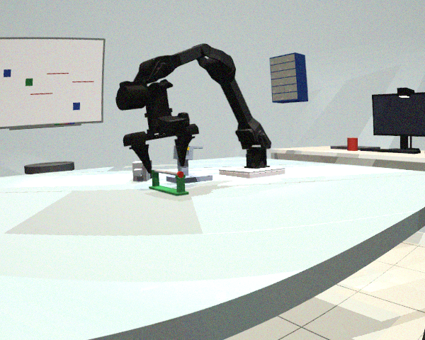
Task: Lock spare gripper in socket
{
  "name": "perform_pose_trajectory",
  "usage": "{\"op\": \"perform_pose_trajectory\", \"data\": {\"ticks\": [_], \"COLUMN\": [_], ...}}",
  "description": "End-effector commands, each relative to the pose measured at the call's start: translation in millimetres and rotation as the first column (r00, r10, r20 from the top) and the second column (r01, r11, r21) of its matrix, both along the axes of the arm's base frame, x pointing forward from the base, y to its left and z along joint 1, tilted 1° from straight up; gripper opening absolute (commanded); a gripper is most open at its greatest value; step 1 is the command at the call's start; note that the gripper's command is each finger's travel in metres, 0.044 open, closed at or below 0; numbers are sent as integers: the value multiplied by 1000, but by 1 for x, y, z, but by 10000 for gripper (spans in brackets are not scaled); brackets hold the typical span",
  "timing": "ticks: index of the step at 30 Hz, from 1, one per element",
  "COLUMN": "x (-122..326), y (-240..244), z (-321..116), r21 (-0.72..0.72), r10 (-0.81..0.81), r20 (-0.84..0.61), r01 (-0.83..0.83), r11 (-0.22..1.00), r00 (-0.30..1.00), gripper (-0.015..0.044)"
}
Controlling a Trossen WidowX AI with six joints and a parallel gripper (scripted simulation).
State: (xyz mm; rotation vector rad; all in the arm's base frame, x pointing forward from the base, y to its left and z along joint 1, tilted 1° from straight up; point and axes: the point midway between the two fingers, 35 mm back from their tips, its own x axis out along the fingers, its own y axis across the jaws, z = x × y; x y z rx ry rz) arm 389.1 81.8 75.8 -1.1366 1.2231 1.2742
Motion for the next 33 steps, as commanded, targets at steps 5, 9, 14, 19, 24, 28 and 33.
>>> {"op": "perform_pose_trajectory", "data": {"ticks": [5, 9, 14, 19, 24, 28, 33], "x": [-2, -4, -7, -9, -12, -13, -14], "y": [0, 0, -1, -1, -1, -1, -1], "z": [17, 24, 35, 45, 56, 54, 80], "r21": [-1, -3, -5, -7, -9, -10, 1], "r10": [0, 1, 1, 1, 2, 2, -3], "r20": [-7, -16, -28, -38, -48, -56, -2], "r01": [0, -1, -1, -2, -2, -3, 3], "r11": [1000, 1000, 1000, 1000, 1000, 1000, 1000], "r00": [1000, 1000, 1000, 999, 999, 998, 1000], "gripper": [440, 440, 440, 440, 440, 440, 440]}}
